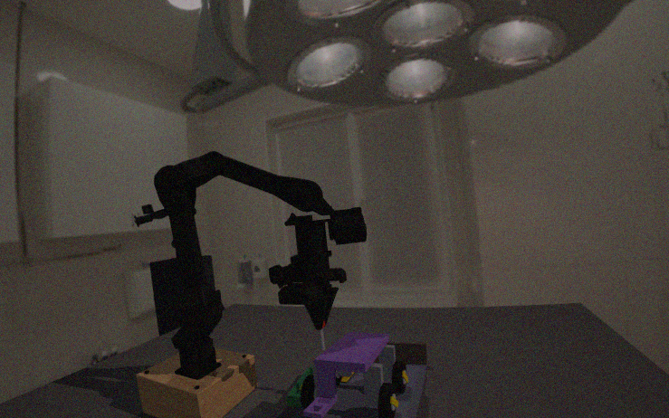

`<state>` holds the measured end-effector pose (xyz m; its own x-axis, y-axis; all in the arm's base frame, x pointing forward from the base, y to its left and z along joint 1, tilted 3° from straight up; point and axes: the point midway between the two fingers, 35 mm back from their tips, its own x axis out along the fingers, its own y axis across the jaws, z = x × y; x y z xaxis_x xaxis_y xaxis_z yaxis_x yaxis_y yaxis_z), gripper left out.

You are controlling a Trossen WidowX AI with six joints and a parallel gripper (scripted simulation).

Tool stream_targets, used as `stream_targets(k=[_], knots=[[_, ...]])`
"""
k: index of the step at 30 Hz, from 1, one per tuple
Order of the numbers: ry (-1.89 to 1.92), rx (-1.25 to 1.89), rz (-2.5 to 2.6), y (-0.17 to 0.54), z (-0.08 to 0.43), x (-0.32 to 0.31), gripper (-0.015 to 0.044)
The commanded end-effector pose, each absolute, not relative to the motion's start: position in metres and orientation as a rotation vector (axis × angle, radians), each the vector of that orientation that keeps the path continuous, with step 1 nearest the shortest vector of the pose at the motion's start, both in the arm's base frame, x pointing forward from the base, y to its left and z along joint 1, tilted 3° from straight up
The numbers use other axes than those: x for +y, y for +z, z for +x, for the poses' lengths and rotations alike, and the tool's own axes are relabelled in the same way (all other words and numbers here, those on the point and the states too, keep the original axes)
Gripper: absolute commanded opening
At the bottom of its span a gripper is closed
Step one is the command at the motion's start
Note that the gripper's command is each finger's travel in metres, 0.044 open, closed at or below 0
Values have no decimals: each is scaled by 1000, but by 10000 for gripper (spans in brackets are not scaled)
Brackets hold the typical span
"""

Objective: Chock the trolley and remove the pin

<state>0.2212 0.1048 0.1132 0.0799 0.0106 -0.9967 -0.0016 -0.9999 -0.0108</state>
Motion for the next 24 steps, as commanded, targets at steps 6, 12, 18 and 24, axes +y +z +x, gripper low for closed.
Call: stream_targets(k=[6, 12, 18, 24], knots=[[2161, -93, -2317, 100, 206, 105, 0], [2172, -116, -2321, 91, 196, 105, 0], [2210, -21, -2363, 82, 198, 104, 0], [2241, 84, -2417, 65, 201, 98, 0]])
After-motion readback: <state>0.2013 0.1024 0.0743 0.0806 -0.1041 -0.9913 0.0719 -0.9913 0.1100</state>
